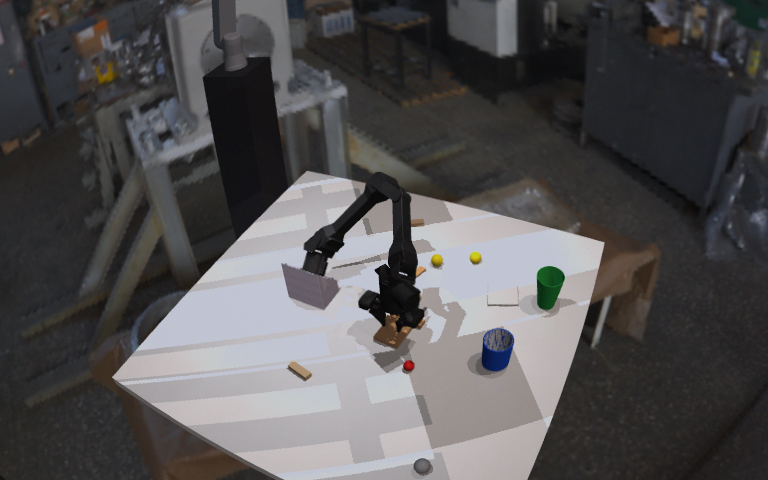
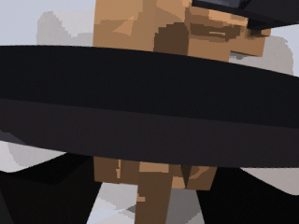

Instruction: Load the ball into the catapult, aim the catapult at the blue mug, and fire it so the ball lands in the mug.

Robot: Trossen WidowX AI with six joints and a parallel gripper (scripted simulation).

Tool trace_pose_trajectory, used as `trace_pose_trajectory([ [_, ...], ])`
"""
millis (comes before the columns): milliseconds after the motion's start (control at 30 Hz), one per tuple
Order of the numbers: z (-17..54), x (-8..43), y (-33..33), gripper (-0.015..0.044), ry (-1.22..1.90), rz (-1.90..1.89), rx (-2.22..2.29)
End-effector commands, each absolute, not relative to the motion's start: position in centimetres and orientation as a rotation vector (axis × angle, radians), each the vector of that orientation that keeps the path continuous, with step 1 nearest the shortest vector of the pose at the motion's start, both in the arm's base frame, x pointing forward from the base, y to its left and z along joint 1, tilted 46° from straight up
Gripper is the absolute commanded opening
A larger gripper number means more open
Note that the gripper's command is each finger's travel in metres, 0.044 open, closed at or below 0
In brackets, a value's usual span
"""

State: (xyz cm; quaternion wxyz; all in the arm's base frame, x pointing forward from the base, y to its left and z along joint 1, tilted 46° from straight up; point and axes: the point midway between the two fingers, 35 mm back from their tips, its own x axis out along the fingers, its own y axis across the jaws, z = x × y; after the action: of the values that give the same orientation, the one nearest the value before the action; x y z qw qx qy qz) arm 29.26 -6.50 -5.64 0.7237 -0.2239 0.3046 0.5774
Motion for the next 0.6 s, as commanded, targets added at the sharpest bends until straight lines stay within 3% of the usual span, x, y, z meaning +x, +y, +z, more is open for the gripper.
trace_pose_trajectory([
  [0, -5.6, 29.3, -6.5, 0.0184, 0.672, 1.276, -0.496],
  [333, -3.0, 29.0, -9.6, 0.044, 0.678, 1.273, -0.499],
  [467, 1.1, 27.7, -13.4, 0.044, 0.678, 1.274, -0.496],
  [567, 0.3, 28.2, -13.0, 0.044, 0.677, 1.254, -0.499],
])
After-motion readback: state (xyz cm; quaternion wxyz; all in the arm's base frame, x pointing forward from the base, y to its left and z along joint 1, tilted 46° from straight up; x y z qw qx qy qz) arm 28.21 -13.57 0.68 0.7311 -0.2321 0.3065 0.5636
